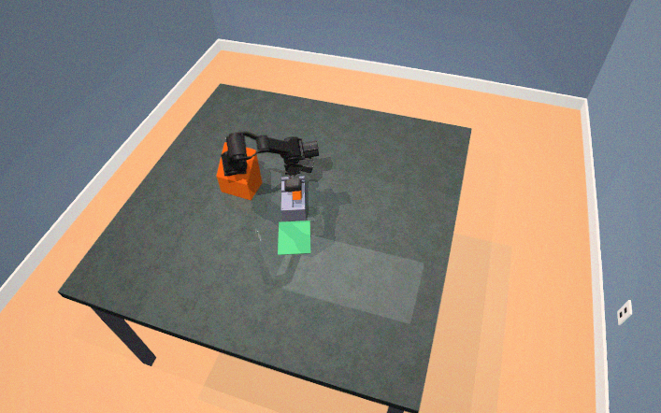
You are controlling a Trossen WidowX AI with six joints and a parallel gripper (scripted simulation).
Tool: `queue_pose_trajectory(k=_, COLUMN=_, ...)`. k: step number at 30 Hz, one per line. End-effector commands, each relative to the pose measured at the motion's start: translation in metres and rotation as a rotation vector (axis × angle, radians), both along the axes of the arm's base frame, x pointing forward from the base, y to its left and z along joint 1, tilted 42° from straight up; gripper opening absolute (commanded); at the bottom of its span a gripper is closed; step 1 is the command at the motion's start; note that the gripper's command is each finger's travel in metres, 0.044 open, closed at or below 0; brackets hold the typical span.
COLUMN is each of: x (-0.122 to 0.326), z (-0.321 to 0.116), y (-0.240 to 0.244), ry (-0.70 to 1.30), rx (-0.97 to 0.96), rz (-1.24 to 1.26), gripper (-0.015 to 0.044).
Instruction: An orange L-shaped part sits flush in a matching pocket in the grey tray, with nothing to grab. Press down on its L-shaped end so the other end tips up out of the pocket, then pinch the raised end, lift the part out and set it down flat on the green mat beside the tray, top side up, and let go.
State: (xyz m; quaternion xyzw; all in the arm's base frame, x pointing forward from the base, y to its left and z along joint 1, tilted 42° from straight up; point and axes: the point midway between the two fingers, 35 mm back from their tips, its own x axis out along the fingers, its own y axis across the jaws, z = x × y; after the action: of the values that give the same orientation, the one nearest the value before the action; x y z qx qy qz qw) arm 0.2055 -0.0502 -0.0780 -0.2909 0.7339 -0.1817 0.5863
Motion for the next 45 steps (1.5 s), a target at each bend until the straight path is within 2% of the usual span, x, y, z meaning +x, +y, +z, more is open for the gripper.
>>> queue_pose_trajectory(k=1, x=0.0, z=0.001, y=0.007, ry=-0.001, rx=-0.002, rz=0.0, gripper=0.018)
queue_pose_trajectory(k=7, x=0.003, z=0.009, y=0.018, ry=-0.001, rx=-0.004, rz=0.0, gripper=0.018)
queue_pose_trajectory(k=15, x=0.017, z=0.082, y=0.067, ry=0.0, rx=-0.002, rz=0.0, gripper=0.018)
queue_pose_trajectory(k=45, x=0.018, z=0.079, y=0.066, ry=-0.005, rx=-0.001, rz=0.007, gripper=0.018)
